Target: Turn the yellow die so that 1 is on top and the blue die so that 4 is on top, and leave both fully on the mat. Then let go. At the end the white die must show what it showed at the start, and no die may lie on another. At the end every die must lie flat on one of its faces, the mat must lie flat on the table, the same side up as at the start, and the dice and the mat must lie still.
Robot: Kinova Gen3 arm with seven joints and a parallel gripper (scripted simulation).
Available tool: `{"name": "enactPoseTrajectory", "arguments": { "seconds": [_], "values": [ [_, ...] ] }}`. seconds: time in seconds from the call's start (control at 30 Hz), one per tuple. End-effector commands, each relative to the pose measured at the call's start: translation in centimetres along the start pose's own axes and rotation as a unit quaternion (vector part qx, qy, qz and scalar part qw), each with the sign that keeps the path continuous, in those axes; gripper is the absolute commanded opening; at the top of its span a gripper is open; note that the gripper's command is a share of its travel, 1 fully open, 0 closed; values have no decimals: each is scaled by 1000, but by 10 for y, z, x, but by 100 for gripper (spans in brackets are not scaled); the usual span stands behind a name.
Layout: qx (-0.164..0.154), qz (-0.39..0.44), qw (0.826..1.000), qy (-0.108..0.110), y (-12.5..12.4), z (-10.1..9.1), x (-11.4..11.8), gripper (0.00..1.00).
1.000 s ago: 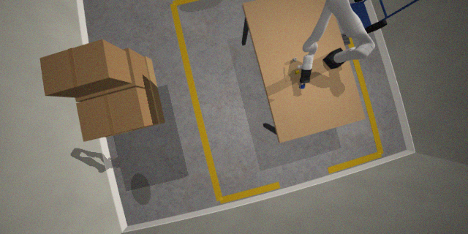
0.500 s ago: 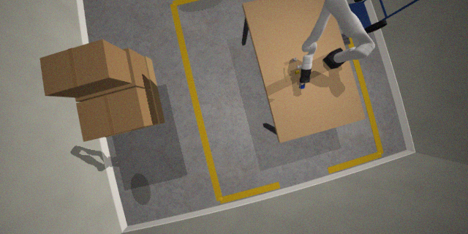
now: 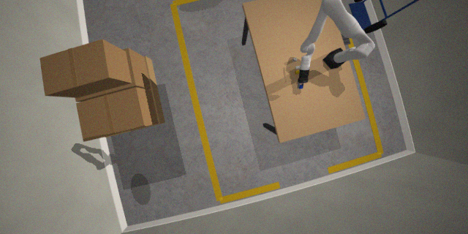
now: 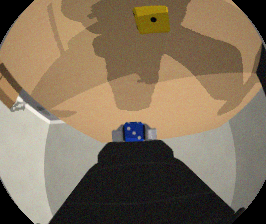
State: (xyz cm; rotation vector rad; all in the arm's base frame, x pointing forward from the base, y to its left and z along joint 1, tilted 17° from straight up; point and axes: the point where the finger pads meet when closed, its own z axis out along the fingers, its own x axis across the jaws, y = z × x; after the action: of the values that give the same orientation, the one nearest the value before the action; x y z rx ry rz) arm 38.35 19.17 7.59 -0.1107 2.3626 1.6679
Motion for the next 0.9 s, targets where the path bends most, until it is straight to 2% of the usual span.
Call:
{"name": "enactPoseTrajectory", "arguments": {
  "seconds": [0.0,0.47,0.87],
  "values": [
    [-5,5,1000,2,-7,7,2,57],
    [-5,5,1000,2,-36,23,2,57],
    [-5,5,1000,2,-39,24,2,57]
  ]
}}
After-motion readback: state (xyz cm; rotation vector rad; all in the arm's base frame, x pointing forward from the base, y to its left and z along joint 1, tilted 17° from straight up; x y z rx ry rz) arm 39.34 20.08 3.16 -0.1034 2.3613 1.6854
